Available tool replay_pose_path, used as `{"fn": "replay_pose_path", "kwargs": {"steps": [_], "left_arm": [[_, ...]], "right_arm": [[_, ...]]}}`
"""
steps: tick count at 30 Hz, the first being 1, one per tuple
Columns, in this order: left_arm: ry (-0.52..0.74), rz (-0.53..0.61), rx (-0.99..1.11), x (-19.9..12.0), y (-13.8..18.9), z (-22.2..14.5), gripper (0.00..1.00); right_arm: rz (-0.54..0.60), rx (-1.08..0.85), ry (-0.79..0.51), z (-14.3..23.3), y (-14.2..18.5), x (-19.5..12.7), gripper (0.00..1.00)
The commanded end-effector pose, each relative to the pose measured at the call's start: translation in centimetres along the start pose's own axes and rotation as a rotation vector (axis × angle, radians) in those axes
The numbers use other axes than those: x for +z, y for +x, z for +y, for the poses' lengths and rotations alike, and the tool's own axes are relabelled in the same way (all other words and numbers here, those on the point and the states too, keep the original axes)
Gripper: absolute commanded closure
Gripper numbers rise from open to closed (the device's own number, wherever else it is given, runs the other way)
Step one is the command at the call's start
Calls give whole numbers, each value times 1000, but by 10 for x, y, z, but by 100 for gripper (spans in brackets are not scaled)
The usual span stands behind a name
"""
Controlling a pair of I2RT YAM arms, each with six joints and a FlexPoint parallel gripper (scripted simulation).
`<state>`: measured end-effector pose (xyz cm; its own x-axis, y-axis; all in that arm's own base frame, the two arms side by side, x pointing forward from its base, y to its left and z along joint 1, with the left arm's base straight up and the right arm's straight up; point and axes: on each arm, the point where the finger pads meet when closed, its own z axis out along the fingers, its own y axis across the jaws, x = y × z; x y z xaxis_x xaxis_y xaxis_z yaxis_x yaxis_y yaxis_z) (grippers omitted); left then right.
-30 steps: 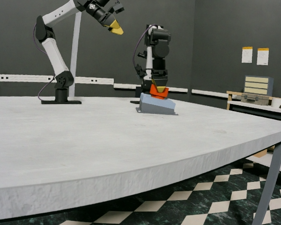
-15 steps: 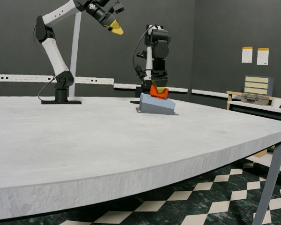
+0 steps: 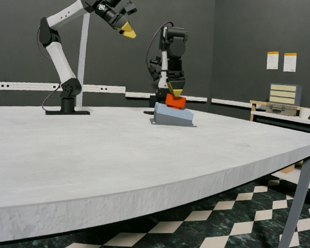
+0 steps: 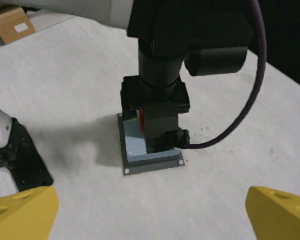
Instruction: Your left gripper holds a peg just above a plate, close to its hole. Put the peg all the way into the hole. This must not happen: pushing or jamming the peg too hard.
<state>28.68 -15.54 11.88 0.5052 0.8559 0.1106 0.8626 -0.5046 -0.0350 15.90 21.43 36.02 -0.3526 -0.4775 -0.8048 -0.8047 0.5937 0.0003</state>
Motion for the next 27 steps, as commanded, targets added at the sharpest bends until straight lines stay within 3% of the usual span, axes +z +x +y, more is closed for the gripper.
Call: {"fn": "replay_pose_path", "kwargs": {"steps": [1, 27], "left_arm": [[4, -12, -3, -21, -4, 1, 30], [-35, -1, -10, -30, 4, -3, 30]], "right_arm": [[-27, 1, 2, 0, -8, -7, 0], [-27, 1, 2, 0, -8, -7, 0]]}}
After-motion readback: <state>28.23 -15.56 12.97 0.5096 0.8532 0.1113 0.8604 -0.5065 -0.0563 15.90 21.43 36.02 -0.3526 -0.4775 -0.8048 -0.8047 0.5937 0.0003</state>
